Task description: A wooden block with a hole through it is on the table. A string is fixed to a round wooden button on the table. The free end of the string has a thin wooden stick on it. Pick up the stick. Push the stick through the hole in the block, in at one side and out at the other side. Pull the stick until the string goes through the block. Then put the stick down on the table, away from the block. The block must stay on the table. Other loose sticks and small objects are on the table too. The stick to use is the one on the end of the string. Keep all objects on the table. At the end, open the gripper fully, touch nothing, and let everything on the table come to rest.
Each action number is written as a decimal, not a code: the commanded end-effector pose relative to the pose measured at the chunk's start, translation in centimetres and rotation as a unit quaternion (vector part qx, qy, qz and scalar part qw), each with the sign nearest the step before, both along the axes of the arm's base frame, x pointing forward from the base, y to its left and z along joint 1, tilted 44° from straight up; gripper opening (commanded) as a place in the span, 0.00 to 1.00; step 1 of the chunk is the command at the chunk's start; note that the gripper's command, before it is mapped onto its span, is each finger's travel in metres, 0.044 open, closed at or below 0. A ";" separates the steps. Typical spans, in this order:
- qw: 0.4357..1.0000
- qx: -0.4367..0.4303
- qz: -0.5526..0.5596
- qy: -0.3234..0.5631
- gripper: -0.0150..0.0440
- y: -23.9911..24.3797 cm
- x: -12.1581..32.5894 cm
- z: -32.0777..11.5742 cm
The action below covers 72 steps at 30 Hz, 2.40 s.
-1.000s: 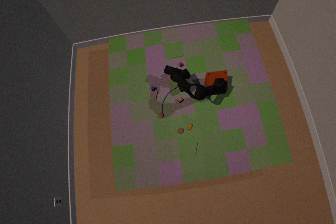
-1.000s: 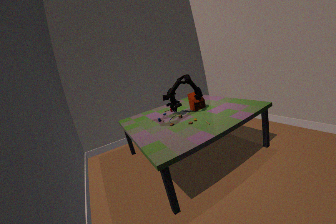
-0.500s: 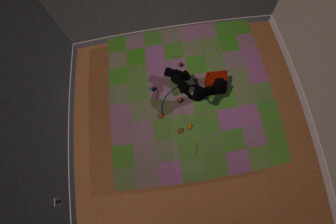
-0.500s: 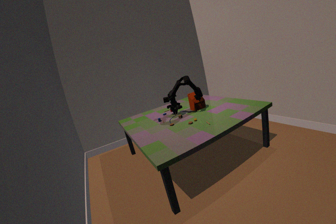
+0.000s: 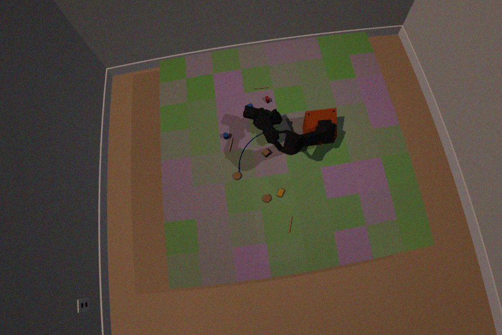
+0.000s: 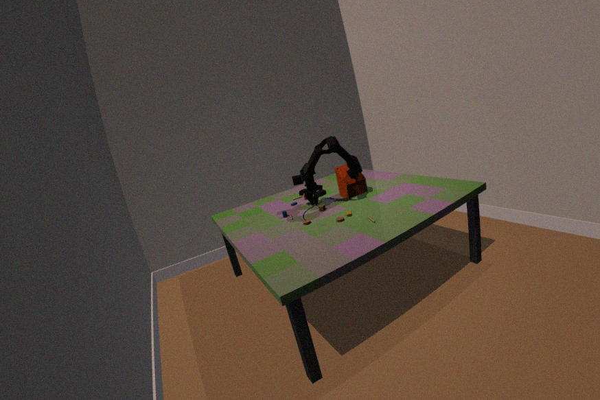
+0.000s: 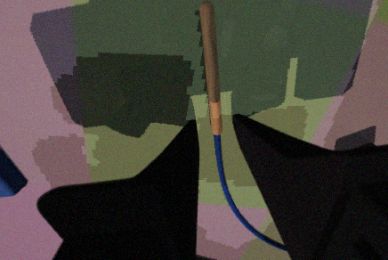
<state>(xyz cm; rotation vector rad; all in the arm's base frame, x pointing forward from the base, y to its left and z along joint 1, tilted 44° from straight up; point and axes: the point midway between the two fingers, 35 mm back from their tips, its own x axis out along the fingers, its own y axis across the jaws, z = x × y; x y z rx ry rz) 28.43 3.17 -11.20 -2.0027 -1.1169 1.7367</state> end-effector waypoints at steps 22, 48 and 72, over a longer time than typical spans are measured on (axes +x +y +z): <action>1.000 -0.001 0.000 0.000 0.25 -0.7 0.1 0.6; 1.000 -0.002 0.000 0.000 0.25 -3.0 0.2 3.0; 1.000 0.003 -0.002 0.007 0.25 -4.0 -0.2 4.0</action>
